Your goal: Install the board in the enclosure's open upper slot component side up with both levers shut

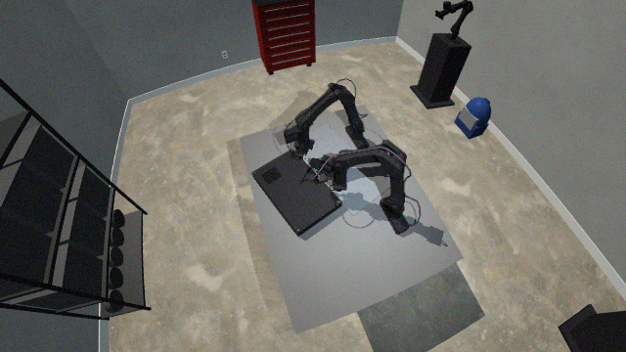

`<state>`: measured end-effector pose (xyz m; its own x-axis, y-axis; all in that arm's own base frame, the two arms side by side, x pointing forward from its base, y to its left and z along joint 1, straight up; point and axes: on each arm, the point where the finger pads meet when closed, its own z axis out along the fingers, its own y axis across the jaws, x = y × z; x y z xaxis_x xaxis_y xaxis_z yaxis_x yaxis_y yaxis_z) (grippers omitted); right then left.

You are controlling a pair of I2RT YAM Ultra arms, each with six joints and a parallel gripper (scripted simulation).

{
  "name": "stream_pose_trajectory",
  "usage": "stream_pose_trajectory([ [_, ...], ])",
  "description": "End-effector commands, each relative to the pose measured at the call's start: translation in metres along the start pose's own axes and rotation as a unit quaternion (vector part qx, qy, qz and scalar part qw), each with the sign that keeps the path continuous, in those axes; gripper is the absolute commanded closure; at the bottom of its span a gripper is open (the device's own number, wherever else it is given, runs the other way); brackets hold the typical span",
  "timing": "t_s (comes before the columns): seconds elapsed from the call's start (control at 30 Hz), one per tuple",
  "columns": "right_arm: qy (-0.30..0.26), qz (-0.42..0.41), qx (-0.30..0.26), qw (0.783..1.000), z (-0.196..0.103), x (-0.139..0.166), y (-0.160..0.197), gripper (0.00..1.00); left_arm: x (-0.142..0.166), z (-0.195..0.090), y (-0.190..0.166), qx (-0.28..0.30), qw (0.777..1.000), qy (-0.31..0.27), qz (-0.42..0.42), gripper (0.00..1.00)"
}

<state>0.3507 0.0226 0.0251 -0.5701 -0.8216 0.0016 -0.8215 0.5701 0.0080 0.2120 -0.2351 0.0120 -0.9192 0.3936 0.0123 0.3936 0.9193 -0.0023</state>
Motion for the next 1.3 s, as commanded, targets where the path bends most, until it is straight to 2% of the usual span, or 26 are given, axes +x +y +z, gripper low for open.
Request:
stream_pose_trajectory([
  [0.0, -0.004, 0.022, 0.023, 0.999, -0.004, -0.001, -0.005, 0.96, -0.004, -0.008, -0.003, -0.002, 1.0, -0.006, -0.021, 0.97],
  [0.1, -0.005, 0.081, 0.024, 0.996, -0.004, -0.002, -0.003, 0.96, -0.004, -0.006, -0.005, -0.002, 0.997, -0.003, -0.079, 0.97],
  [0.27, -0.005, 0.084, 0.023, 0.996, -0.004, -0.002, -0.002, 0.96, -0.005, -0.007, -0.007, -0.001, 0.996, -0.006, -0.093, 0.97],
  [0.47, -0.007, 0.131, 0.023, 0.991, -0.004, -0.004, 0.003, 0.96, -0.006, -0.006, -0.01, -0.001, 0.991, -0.005, -0.133, 0.97],
  [1.0, -0.007, 0.137, 0.023, 0.99, -0.004, -0.003, 0.002, 0.96, -0.007, -0.008, -0.01, 0.0, 0.991, -0.007, -0.135, 0.97],
  [1.17, -0.008, 0.21, 0.023, 0.977, -0.004, -0.005, 0.005, 0.96, -0.007, -0.006, -0.012, -0.001, 0.978, -0.004, -0.207, 0.97],
  [1.27, -0.009, 0.22, 0.023, 0.975, -0.004, -0.007, 0.008, 0.96, -0.009, -0.006, -0.015, 0.0, 0.976, -0.005, -0.219, 0.97],
])
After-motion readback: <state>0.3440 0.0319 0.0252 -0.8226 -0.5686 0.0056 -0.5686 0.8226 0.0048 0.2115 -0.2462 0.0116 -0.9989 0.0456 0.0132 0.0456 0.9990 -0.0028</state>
